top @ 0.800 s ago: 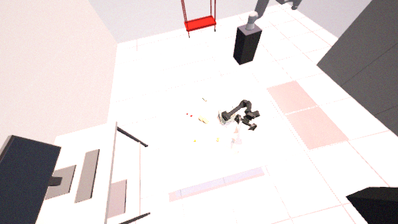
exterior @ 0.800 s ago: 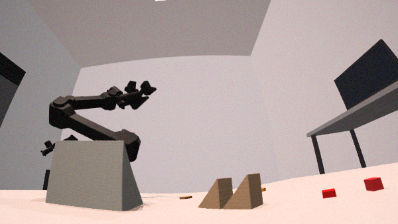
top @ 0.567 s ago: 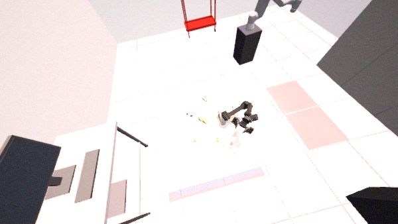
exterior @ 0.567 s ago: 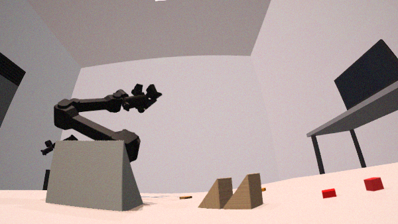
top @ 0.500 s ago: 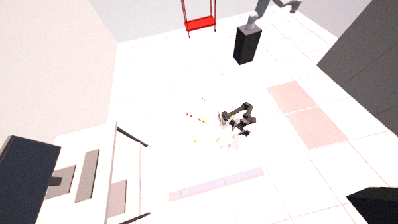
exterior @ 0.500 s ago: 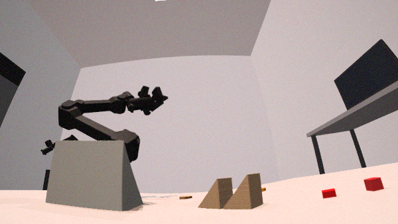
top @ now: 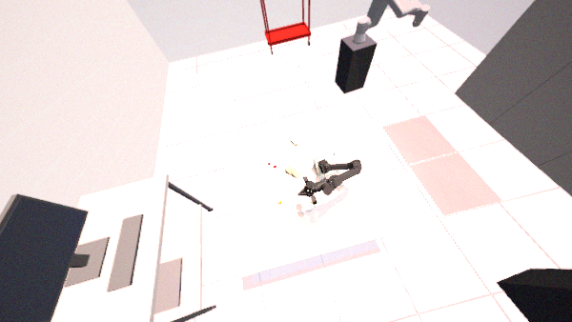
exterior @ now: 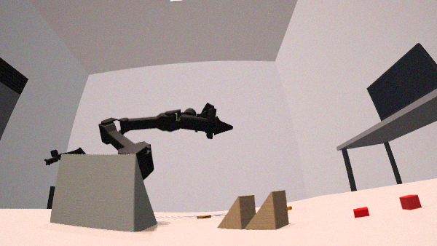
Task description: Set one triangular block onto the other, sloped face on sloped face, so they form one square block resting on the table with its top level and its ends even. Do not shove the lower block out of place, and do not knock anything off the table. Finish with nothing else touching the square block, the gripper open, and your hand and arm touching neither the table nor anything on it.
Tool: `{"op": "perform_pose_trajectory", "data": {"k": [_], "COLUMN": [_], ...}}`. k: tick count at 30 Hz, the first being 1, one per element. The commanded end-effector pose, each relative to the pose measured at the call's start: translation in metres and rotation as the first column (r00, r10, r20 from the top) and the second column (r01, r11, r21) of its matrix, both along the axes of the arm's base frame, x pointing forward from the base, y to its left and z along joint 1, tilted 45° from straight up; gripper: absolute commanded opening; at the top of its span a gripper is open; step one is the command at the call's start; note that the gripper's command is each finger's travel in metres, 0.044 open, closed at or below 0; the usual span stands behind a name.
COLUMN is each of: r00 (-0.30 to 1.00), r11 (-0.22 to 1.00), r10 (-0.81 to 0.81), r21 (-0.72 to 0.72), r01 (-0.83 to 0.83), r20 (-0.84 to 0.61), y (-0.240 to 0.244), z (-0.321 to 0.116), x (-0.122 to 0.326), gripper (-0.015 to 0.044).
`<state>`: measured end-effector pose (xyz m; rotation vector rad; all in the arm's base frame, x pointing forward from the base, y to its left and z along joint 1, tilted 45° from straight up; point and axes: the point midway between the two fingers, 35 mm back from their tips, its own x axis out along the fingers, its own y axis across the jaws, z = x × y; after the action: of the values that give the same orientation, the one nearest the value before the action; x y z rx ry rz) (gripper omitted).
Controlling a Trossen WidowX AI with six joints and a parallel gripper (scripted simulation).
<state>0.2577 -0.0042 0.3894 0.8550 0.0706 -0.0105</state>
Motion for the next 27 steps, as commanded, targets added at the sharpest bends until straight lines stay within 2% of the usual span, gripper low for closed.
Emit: {"op": "perform_pose_trajectory", "data": {"k": [1,5,9,16,21,27], "r00": [0.975,0.896,0.764,0.466,0.249,0.093], "r11": [0.993,0.960,0.882,0.608,0.300,-0.070], "r10": [-0.018,-0.020,0.008,0.158,0.352,0.617], "r21": [0.110,0.243,0.365,0.457,0.361,0.063], "r01": [0.044,0.142,0.299,0.649,0.883,0.996], "r20": [-0.223,-0.445,-0.645,-0.871,-0.902,-0.782], "y": [-0.016,-0.035,-0.054,-0.079,-0.083,-0.073], "z": [-0.057,-0.119,-0.185,-0.291,-0.353,-0.402], "x": [0.034,0.056,0.063,0.041,0.006,-0.039], "gripper": [0.0000,0.0000,0.0000,0.0000,0.0000,0.0000]}}
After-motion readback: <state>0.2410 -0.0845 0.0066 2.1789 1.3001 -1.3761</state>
